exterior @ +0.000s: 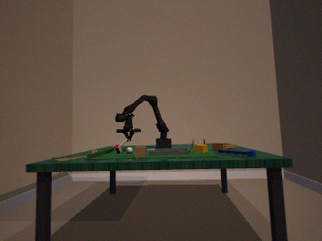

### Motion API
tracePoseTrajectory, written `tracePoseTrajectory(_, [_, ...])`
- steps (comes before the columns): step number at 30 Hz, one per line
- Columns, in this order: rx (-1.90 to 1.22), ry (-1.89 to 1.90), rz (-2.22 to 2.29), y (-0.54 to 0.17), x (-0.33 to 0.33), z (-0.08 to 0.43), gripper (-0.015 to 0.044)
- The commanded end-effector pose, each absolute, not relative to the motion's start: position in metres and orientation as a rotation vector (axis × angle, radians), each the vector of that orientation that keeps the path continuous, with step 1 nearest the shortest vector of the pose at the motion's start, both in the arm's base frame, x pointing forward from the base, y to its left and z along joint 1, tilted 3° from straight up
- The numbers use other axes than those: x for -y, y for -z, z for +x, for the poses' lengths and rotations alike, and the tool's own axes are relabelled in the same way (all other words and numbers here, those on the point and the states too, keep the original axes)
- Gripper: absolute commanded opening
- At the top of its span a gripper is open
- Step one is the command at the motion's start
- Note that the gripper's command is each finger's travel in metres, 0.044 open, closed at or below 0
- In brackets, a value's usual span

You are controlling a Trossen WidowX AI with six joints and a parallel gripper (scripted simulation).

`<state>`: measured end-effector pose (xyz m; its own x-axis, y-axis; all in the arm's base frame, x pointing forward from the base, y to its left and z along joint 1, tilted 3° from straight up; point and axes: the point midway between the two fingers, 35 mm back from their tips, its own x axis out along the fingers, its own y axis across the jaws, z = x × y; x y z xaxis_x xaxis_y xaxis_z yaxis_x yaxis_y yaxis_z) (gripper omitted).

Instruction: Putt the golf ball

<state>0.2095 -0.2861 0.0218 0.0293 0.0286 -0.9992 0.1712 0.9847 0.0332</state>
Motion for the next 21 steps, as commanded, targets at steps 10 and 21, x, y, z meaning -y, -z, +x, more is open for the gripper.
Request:
tracePoseTrajectory(10, [-1.536,0.100,0.160,-0.027,0.154,0.233,0.0000])
tracePoseTrajectory(21, [-1.535,0.100,0.160,-0.052,0.156,0.234,0.0000])
